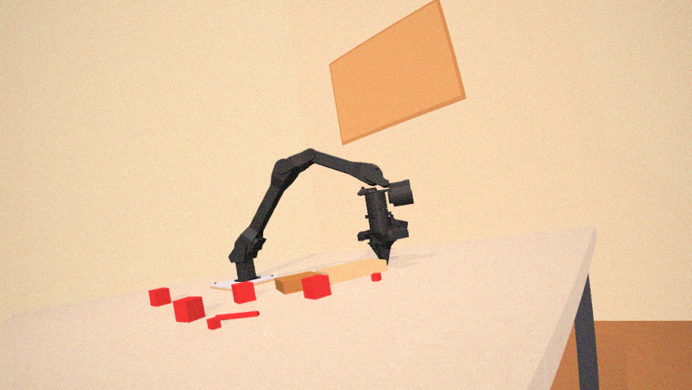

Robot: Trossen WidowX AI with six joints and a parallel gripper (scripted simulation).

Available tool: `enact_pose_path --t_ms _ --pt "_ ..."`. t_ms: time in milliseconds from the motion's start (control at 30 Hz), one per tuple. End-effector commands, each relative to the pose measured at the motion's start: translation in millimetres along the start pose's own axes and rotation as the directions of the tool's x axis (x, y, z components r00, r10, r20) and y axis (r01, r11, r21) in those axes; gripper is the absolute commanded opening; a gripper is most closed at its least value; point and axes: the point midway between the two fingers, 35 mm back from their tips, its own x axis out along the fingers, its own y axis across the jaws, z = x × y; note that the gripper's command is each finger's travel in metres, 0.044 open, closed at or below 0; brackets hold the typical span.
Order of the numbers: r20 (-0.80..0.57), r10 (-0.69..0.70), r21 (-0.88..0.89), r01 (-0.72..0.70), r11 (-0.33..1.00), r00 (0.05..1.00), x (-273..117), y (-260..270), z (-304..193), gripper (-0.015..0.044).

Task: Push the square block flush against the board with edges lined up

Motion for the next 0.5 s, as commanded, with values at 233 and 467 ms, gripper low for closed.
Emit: enact_pose_path --t_ms 233,467 --pt "0.004 -0.009 -0.004 0.009 1.000 1.000 0.5 -3.2 -11.1 0.0000" --pt "0.003 -0.009 -0.004 0.009 1.000 1.000 0.4 -4.0 -21.0 0.0000"
